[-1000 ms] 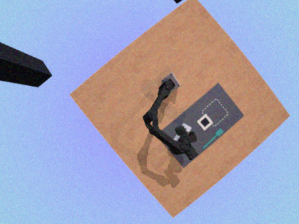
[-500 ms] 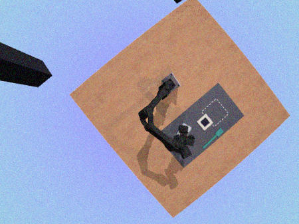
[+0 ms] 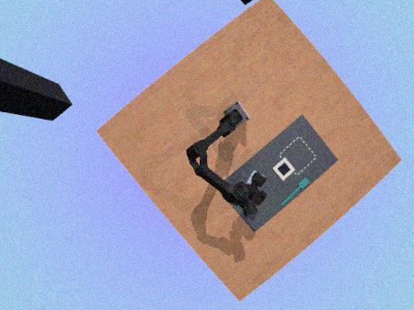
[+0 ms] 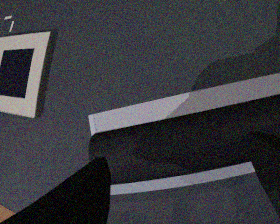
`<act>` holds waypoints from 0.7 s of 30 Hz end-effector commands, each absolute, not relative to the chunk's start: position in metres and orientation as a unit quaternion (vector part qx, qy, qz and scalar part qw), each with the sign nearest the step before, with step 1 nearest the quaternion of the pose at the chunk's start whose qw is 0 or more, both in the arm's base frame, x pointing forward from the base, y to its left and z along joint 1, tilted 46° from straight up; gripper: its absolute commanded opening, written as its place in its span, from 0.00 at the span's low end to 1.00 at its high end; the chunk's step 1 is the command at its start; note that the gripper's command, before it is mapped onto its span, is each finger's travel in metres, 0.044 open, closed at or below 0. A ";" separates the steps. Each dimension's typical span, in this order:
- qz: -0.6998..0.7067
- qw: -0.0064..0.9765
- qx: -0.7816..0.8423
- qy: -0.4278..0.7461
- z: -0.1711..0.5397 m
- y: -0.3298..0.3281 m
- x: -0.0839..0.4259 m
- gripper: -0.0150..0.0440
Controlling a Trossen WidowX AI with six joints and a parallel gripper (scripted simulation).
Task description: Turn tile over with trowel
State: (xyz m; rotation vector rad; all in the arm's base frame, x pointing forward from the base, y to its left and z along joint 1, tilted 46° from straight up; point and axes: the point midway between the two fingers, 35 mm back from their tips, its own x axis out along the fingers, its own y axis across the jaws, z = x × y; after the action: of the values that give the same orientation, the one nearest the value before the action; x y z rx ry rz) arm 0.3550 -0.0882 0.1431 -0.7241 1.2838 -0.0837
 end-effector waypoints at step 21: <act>-0.186 0.868 -0.016 0.460 0.134 -0.096 0.340 0.76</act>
State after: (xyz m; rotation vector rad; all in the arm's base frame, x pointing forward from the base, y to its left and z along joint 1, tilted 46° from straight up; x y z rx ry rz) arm 0.3430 -0.0950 0.1365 -0.1112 0.9964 -0.3648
